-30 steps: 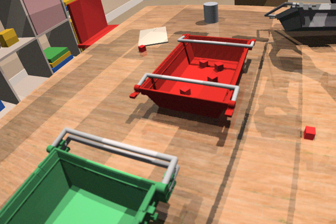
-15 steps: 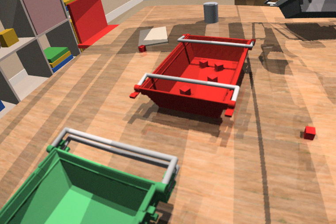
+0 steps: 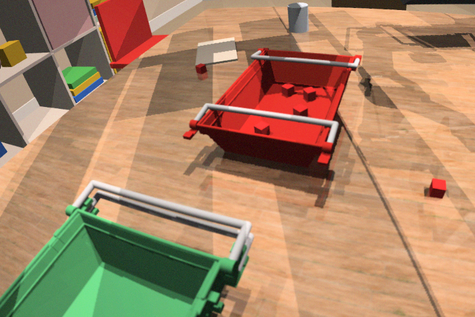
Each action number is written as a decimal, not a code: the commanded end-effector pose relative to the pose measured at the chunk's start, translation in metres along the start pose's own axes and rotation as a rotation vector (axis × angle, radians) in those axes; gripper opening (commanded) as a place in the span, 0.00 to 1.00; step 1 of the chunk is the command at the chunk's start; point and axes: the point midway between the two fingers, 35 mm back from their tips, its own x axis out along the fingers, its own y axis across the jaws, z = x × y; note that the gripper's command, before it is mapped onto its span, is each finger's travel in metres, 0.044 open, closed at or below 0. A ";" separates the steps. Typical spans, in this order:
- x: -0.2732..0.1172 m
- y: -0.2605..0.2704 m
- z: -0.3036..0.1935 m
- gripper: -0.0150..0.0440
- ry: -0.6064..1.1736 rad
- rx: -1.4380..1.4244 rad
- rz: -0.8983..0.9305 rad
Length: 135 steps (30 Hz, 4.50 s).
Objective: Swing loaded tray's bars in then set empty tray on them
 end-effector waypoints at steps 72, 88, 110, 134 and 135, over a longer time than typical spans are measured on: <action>-0.023 0.001 -0.146 0.25 -0.005 -0.382 0.028; -0.023 -0.022 -0.204 0.25 -0.003 -0.539 0.027; -0.022 -0.070 -0.273 0.25 0.000 -0.755 0.027; -0.022 -0.141 -0.331 0.25 0.006 -0.990 0.026; -0.022 -0.144 -0.333 0.25 0.006 -1.000 0.026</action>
